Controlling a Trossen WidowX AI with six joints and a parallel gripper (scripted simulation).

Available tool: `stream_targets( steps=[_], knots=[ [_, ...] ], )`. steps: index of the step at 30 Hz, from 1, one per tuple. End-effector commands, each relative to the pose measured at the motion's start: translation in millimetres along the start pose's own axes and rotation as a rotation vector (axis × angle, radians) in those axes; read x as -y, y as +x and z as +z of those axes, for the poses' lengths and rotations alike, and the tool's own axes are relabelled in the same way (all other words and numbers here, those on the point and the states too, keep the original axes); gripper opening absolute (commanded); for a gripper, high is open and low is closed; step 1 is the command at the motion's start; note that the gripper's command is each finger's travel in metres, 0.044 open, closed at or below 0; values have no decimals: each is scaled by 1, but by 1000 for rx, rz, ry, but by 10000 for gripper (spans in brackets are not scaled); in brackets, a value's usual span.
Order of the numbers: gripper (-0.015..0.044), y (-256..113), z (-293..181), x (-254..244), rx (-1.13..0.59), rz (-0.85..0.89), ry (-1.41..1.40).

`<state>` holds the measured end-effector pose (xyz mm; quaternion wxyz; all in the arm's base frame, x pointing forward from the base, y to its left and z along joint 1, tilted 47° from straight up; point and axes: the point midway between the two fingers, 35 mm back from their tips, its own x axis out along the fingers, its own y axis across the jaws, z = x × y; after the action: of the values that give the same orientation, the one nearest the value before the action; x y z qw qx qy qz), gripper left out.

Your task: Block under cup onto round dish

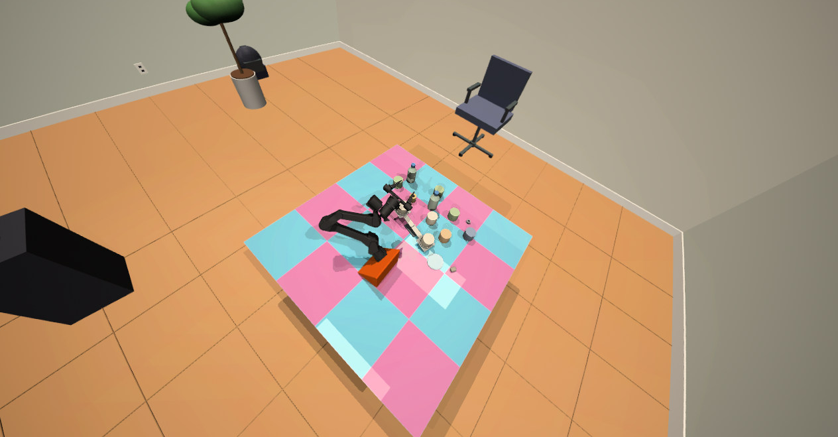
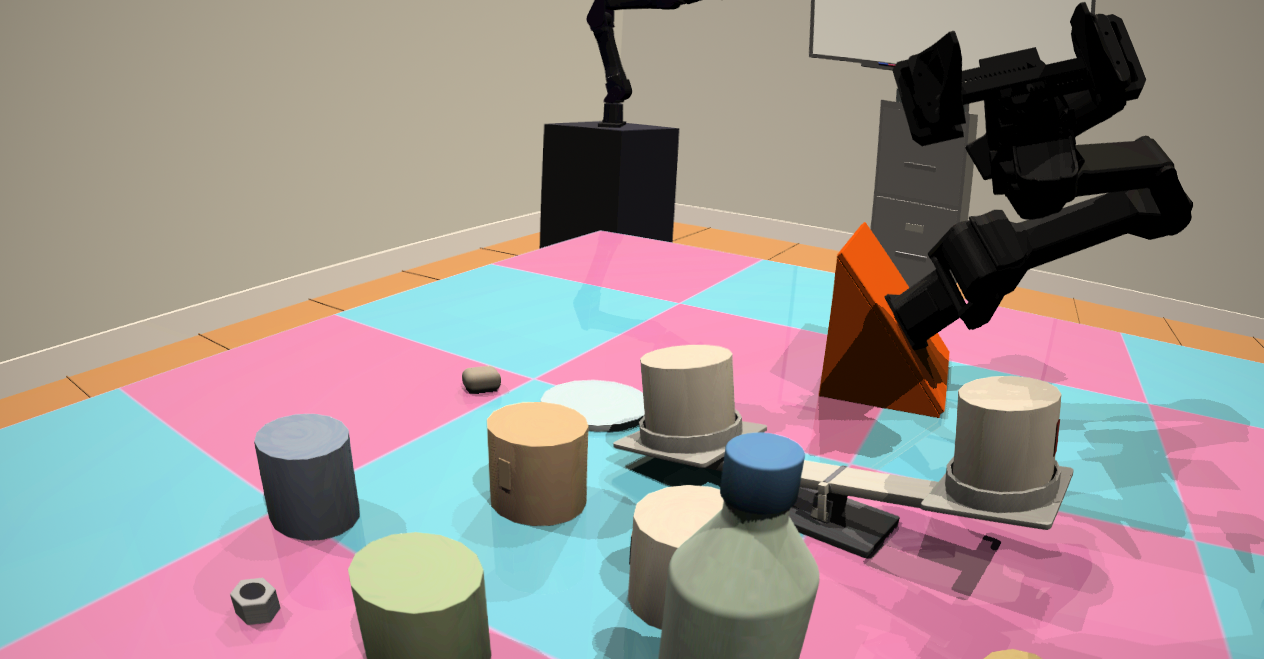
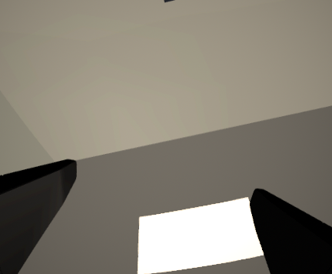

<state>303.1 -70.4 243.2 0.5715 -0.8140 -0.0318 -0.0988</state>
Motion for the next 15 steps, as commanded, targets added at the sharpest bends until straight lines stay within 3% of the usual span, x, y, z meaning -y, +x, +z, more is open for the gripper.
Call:
stream_targets(
  steps=[1,15],
  knots=[
    [440,5,-1,-11,21,63,68],
    [440,7,-2,-59,68,330,359]
  ],
)
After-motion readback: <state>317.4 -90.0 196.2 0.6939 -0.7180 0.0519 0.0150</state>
